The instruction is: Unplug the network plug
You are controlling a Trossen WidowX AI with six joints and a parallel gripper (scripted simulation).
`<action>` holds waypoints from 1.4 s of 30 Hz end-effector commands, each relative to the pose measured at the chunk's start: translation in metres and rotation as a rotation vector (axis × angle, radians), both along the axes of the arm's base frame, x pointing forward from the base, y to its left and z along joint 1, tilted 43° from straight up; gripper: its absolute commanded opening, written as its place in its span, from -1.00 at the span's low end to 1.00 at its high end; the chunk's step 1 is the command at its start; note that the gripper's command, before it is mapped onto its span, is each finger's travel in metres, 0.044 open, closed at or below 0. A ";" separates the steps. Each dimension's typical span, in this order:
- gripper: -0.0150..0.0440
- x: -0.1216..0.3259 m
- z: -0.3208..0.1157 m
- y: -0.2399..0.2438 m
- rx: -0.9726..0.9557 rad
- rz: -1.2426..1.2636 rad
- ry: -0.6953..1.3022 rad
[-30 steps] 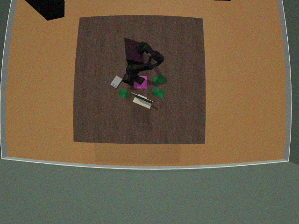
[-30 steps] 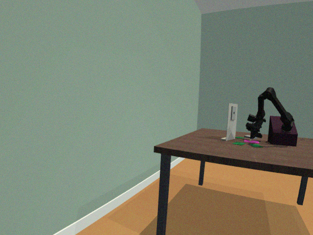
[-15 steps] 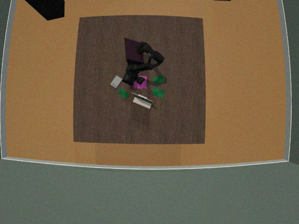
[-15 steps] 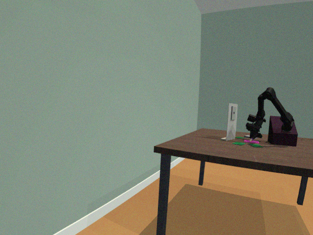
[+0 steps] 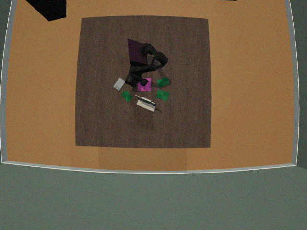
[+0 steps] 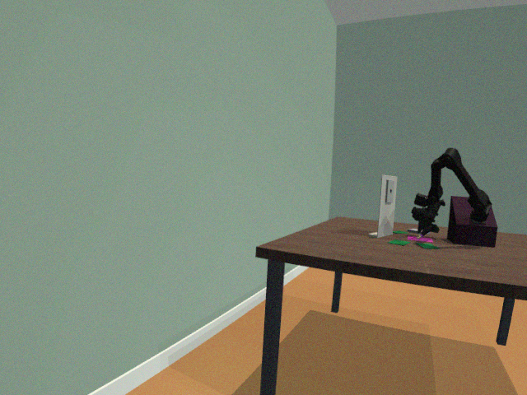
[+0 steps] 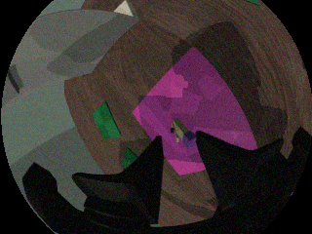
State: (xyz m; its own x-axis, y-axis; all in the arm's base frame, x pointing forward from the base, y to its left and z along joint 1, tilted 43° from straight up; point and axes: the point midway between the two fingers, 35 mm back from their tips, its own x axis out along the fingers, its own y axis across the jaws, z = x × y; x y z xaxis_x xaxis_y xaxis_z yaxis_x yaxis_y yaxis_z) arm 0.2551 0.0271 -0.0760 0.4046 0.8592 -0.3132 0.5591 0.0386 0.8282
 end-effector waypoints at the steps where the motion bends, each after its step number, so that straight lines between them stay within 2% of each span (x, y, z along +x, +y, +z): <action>1: 0.04 0.001 0.000 -0.003 -0.012 0.002 -0.007; 42: 0.04 -0.007 0.013 -0.027 -0.014 0.000 -0.001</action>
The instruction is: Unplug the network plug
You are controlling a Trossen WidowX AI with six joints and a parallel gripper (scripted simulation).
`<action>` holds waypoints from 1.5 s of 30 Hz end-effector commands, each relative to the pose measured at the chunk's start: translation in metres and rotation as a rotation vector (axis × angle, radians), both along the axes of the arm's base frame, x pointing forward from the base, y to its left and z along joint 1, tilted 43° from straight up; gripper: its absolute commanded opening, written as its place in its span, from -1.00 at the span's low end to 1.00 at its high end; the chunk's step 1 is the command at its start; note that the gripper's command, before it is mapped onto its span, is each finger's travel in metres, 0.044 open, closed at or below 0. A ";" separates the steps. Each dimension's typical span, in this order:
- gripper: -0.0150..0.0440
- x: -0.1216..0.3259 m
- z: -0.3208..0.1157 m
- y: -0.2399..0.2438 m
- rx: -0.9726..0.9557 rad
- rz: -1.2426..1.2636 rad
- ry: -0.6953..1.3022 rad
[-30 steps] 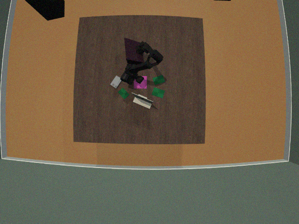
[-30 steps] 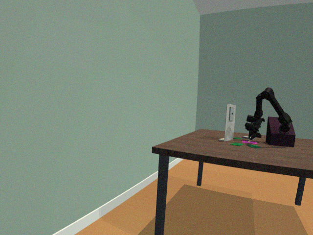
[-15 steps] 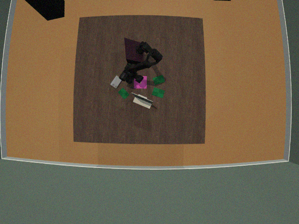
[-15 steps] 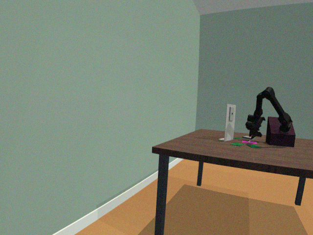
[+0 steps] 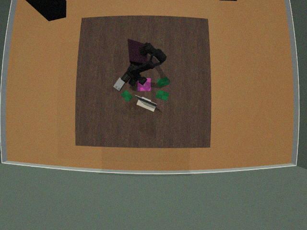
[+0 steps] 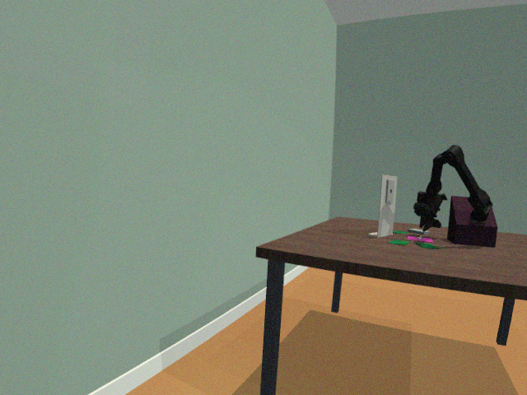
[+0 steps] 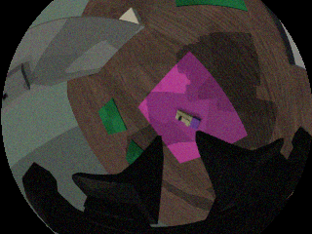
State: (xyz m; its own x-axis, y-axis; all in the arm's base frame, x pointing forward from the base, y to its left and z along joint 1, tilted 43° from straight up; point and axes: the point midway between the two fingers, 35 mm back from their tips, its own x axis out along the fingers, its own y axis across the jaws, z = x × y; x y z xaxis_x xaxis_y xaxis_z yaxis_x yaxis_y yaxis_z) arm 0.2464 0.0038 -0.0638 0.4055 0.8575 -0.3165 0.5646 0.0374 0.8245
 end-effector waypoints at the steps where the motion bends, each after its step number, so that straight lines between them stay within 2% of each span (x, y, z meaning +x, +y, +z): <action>1: 0.04 0.002 0.001 -0.005 -0.013 0.004 -0.007; 45: 0.04 0.000 0.036 -0.040 -0.016 0.004 -0.004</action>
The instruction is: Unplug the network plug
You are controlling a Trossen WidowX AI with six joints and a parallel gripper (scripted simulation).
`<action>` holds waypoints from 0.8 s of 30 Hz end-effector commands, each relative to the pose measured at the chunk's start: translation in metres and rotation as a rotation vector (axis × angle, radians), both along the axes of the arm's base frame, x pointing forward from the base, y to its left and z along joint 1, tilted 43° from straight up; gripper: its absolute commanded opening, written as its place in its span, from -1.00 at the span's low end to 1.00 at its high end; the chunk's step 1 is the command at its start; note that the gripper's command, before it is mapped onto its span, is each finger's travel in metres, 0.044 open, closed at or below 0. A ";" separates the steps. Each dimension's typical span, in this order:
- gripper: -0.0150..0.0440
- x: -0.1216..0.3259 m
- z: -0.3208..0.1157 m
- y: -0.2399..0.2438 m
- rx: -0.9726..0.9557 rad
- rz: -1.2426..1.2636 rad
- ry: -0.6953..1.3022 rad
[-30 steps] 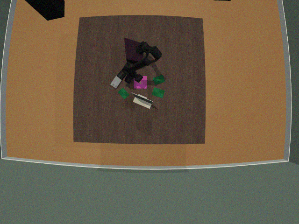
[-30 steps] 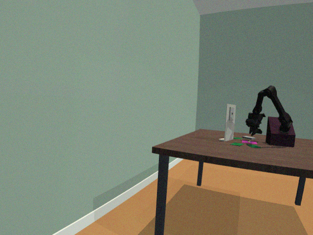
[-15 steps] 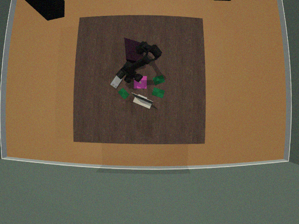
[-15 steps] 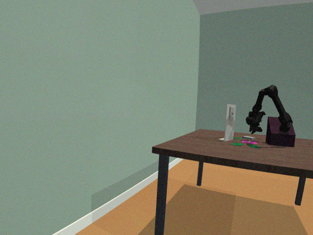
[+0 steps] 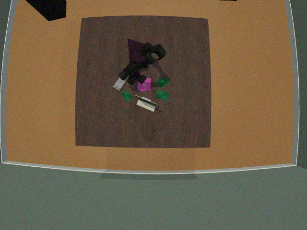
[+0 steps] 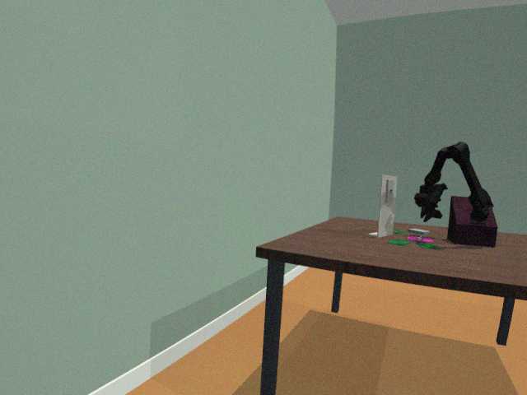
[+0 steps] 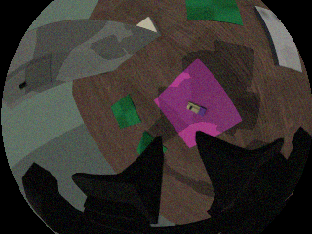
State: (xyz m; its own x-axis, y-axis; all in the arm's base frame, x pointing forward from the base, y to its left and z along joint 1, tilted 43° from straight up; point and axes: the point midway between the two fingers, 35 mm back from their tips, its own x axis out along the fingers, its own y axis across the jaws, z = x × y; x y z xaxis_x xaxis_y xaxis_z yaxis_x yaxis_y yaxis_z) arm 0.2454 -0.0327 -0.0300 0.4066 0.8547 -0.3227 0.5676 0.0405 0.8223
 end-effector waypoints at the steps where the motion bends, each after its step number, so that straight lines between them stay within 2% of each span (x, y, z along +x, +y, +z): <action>1: 0.04 0.001 0.003 -0.004 -0.010 0.006 -0.007; 18: 0.04 -0.002 0.018 -0.014 0.008 0.002 -0.003; 24: 0.04 0.000 0.032 -0.031 0.017 -0.013 0.024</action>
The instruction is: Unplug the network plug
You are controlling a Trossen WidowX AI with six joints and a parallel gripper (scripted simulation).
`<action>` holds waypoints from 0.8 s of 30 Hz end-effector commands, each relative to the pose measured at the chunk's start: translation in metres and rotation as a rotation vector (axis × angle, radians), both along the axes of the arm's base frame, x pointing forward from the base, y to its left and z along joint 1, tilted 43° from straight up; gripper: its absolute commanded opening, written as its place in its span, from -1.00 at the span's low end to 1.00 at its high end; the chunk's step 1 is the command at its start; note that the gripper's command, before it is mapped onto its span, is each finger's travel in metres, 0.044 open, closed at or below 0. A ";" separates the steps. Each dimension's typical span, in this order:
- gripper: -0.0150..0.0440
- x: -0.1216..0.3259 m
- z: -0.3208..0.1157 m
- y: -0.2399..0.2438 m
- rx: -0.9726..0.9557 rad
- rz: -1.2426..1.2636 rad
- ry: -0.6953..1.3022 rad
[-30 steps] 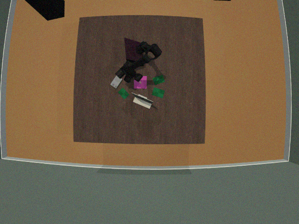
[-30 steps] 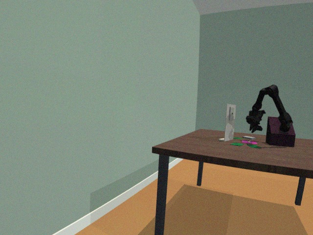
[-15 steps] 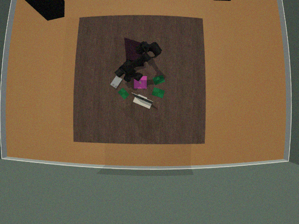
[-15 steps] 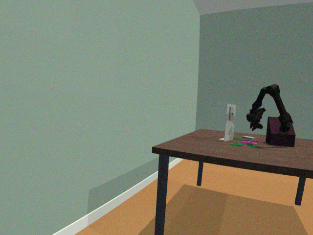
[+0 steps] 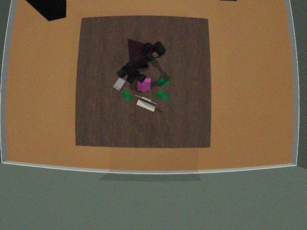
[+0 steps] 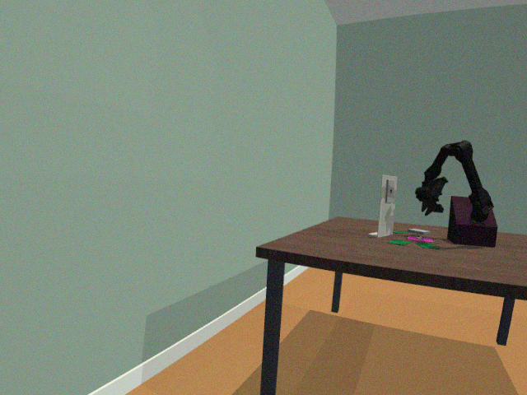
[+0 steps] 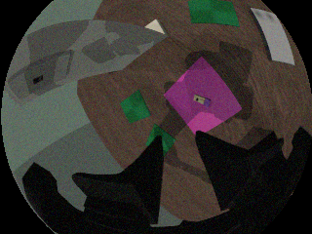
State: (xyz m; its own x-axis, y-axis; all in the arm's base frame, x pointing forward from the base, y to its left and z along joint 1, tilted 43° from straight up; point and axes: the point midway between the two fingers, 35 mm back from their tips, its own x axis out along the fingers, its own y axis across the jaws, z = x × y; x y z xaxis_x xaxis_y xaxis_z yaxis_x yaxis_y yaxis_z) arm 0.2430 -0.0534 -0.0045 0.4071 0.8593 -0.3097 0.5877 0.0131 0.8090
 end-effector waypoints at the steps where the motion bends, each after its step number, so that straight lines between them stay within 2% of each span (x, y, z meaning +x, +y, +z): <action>1: 0.04 0.003 0.009 -0.013 -0.008 -0.006 0.005; 22: 0.04 -0.002 0.071 -0.067 0.044 -0.050 0.089; 24: 0.22 -0.002 0.071 -0.067 0.044 -0.050 0.089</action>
